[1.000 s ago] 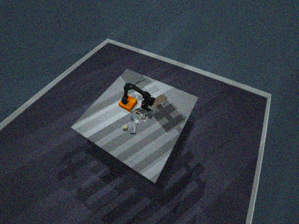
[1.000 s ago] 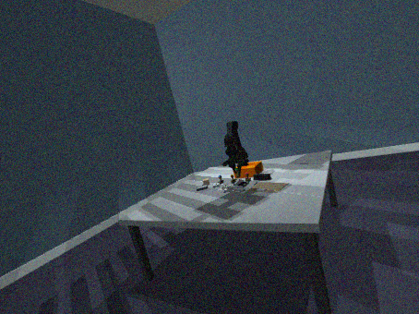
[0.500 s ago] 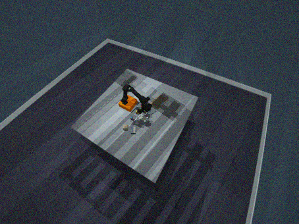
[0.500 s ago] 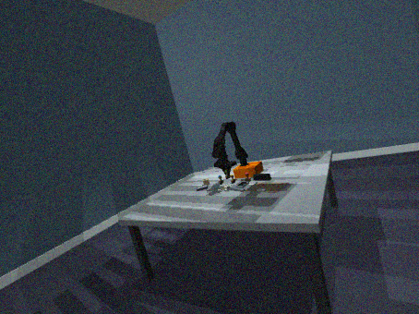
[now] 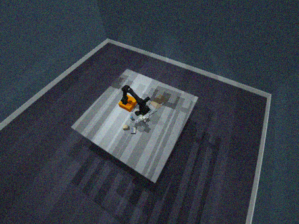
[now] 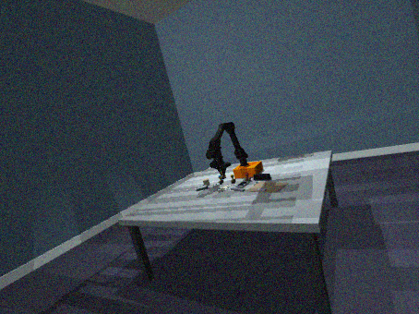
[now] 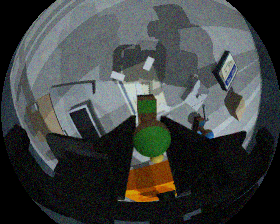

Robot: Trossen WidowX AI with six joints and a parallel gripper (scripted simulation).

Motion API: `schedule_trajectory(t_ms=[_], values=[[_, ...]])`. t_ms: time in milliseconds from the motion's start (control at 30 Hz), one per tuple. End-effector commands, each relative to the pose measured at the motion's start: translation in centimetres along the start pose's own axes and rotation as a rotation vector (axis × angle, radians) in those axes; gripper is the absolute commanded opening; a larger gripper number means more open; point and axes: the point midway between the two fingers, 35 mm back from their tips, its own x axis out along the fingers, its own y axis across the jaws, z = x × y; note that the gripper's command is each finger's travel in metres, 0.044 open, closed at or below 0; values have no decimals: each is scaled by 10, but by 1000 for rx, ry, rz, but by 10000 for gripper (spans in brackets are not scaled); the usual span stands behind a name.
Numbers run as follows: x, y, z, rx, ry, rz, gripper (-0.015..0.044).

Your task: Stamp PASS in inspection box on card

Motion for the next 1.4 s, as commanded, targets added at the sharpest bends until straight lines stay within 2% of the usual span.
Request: schedule_trajectory(t_ms=[0,1367], values=[[3,-2,1,-2,-2,-4,0],[30,-1,2,-3,-6,-3,0]])
